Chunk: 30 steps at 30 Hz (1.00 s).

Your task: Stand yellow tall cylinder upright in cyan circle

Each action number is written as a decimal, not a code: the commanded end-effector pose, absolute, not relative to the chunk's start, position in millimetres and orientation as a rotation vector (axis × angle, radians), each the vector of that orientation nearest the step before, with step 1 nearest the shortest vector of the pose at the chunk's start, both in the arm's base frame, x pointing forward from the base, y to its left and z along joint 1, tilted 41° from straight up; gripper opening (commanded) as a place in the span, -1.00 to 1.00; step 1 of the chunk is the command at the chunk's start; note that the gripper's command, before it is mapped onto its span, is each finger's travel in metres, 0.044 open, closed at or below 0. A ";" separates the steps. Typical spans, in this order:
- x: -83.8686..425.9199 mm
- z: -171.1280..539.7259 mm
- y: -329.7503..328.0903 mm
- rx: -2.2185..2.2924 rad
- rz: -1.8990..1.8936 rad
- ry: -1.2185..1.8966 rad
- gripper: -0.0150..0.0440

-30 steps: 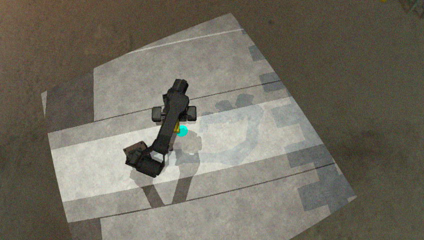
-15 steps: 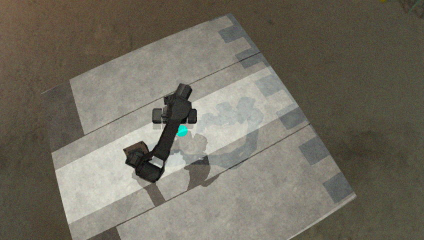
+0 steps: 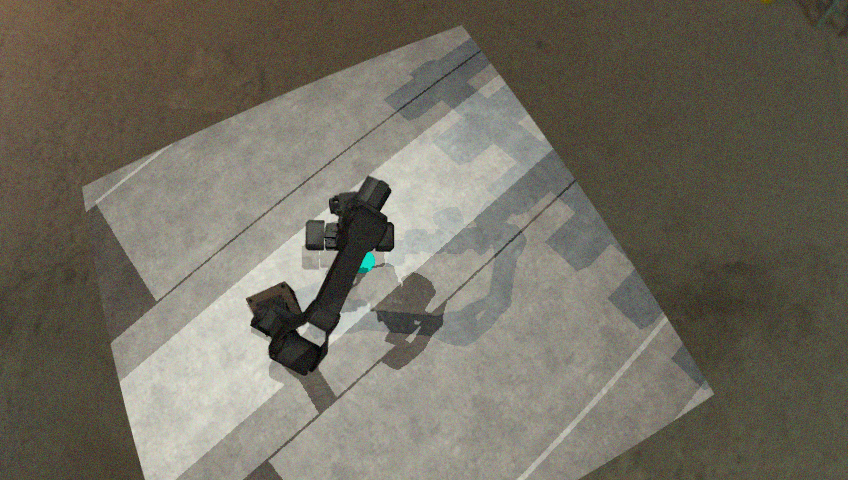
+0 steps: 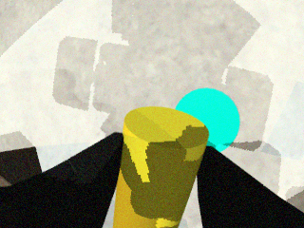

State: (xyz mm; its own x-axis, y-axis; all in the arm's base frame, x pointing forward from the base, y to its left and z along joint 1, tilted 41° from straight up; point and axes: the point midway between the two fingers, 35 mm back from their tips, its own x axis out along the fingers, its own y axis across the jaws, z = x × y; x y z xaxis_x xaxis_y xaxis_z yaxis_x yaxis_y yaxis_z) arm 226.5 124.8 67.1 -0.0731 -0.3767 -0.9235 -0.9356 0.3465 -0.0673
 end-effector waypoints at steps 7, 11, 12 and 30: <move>223.7 66.0 122.2 -1.133 0.781 1.610 -0.14; 223.2 65.2 121.6 -1.109 0.802 1.597 -0.14; 223.1 65.1 121.4 -1.103 0.807 1.593 -0.14; 221.8 62.7 119.4 -1.000 0.895 1.519 -0.14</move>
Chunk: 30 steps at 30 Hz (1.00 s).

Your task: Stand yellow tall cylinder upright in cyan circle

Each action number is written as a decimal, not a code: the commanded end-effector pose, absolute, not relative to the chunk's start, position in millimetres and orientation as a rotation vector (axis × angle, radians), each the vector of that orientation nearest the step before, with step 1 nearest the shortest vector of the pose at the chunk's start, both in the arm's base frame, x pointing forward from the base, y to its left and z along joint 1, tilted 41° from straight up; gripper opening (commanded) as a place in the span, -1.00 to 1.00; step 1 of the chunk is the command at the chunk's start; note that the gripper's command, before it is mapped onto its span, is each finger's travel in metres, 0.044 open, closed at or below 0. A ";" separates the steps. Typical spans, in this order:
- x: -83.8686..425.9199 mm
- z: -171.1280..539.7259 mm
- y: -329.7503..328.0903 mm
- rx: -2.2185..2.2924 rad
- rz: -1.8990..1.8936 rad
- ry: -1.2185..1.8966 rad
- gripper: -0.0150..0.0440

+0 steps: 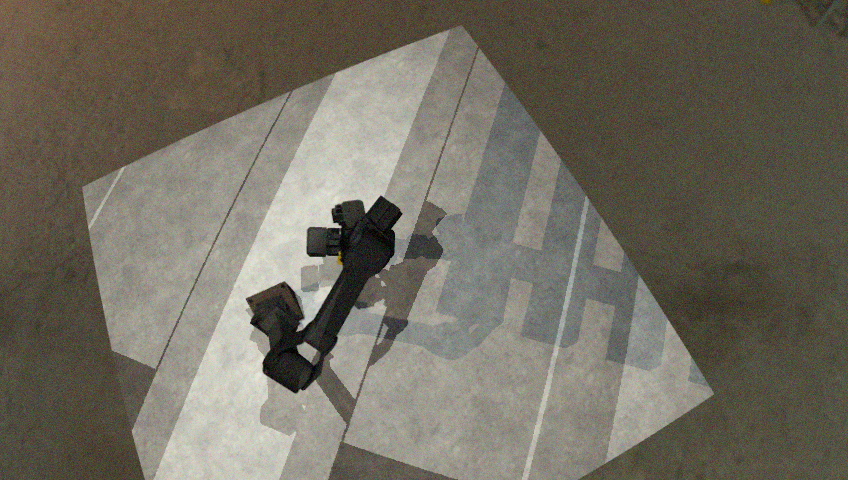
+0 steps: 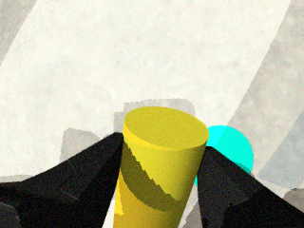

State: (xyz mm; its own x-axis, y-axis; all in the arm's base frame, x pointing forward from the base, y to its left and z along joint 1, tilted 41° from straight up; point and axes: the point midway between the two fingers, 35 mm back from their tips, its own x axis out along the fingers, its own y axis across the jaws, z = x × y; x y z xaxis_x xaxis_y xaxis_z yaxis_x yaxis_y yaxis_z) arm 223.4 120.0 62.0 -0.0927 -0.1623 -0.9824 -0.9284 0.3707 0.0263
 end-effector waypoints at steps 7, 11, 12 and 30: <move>221.5 62.2 118.8 -0.964 0.927 1.485 -0.14; 221.5 62.0 118.6 -0.944 0.945 1.464 -0.14; 221.4 62.0 118.5 -0.939 0.949 1.458 -0.14; 221.7 62.4 117.7 -0.860 1.020 1.351 -0.14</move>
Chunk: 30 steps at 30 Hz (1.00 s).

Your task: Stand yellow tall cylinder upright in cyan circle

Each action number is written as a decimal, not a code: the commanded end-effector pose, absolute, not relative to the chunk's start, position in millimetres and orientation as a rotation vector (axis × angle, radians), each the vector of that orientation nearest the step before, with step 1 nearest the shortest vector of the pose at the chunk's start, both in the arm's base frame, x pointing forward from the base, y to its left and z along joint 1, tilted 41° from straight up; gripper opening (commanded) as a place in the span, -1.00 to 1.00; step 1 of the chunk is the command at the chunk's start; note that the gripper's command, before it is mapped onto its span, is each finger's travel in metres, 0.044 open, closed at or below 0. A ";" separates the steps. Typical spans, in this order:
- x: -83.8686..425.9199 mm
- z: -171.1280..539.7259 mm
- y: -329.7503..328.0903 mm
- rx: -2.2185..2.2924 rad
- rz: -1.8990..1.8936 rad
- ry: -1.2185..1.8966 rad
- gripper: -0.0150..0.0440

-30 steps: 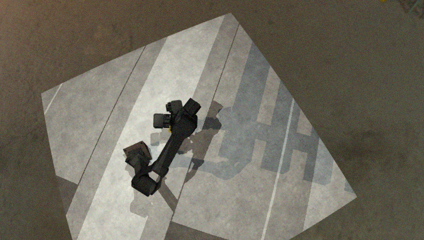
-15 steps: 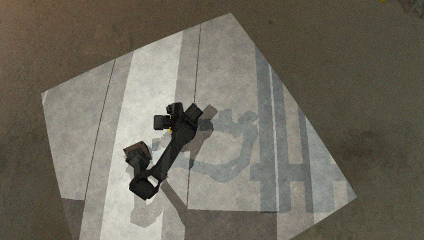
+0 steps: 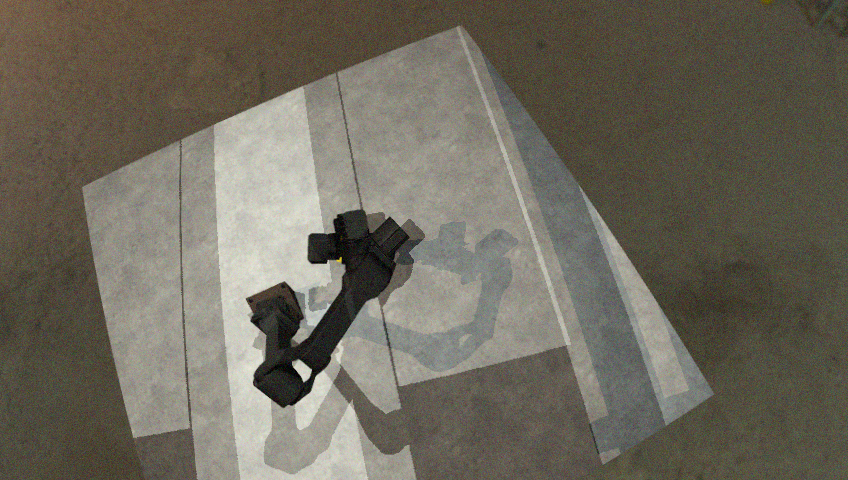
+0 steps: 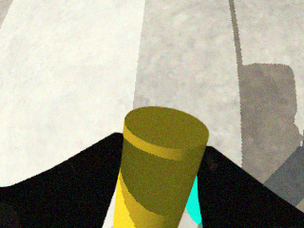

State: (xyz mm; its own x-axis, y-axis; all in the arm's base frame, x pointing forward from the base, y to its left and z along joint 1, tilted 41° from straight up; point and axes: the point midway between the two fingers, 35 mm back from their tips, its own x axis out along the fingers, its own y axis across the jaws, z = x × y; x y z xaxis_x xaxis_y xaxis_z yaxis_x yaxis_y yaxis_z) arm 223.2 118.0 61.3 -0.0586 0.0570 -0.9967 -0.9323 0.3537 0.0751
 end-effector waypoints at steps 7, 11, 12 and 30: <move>222.1 63.0 117.5 -0.833 1.044 1.305 -0.14; 222.3 63.4 117.3 -0.819 1.057 1.278 -0.14; 222.3 63.6 117.3 -0.815 1.061 1.271 -0.14; 223.6 66.7 116.6 -0.762 1.111 1.139 -0.14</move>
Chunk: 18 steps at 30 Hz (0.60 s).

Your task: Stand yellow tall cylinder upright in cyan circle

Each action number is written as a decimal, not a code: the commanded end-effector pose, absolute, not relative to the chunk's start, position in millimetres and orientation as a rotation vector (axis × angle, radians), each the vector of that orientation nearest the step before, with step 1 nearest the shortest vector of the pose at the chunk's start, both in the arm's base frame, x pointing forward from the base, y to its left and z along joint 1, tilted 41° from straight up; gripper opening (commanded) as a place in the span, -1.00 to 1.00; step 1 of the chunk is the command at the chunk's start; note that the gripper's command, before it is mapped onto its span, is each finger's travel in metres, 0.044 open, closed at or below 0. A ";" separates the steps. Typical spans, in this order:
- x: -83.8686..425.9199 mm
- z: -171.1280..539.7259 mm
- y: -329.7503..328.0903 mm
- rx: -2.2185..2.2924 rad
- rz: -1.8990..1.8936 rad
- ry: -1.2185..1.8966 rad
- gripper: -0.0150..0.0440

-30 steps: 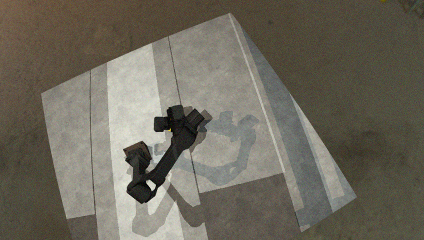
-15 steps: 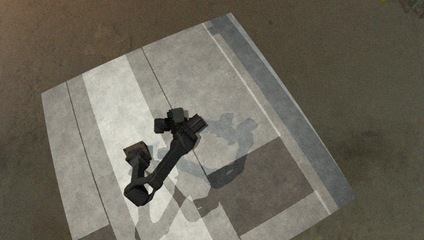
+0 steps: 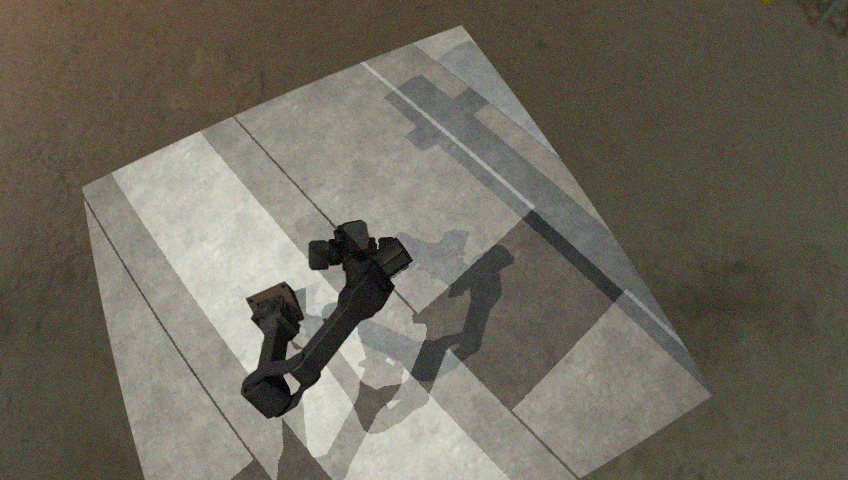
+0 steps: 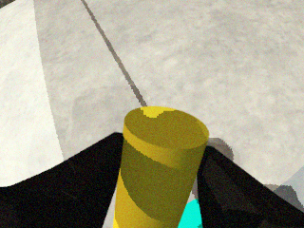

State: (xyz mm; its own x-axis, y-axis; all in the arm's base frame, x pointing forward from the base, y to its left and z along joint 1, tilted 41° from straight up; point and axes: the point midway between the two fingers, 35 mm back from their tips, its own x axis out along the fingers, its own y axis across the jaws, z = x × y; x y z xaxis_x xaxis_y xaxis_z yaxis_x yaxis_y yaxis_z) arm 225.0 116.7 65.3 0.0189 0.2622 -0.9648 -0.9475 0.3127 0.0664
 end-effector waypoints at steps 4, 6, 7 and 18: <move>223.9 67.6 116.4 -0.752 1.121 1.108 -0.14; 224.1 68.1 116.3 -0.748 1.125 1.093 -0.14; 224.2 68.3 116.3 -0.746 1.127 1.085 -0.14; 225.0 71.3 115.6 -0.725 1.149 0.996 -0.14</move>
